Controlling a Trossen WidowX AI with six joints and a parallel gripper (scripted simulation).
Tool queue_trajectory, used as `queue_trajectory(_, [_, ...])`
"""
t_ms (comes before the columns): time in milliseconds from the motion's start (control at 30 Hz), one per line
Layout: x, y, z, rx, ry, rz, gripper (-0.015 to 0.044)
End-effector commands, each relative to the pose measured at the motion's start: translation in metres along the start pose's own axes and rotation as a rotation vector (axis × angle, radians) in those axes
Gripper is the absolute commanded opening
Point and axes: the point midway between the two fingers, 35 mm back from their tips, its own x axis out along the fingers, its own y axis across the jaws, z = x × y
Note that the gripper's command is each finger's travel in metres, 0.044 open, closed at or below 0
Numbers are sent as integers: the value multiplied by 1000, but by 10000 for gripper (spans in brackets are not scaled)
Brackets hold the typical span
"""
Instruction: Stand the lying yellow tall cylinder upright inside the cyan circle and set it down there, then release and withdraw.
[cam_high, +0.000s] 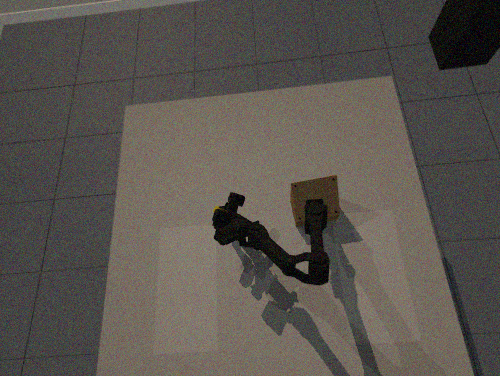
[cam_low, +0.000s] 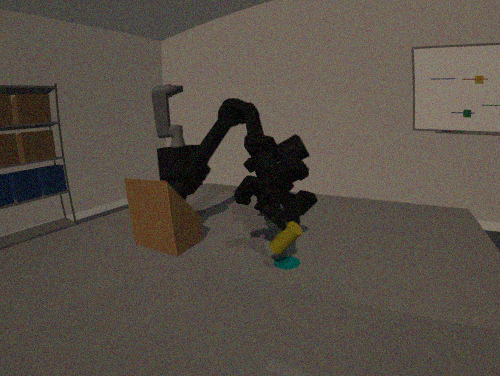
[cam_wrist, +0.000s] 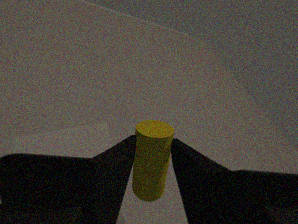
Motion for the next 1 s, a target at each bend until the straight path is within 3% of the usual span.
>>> queue_trajectory(0, [-3,1,1,11,-33,2,105])
queue_trajectory(967, [-19,4,2,88,-225,41,105])
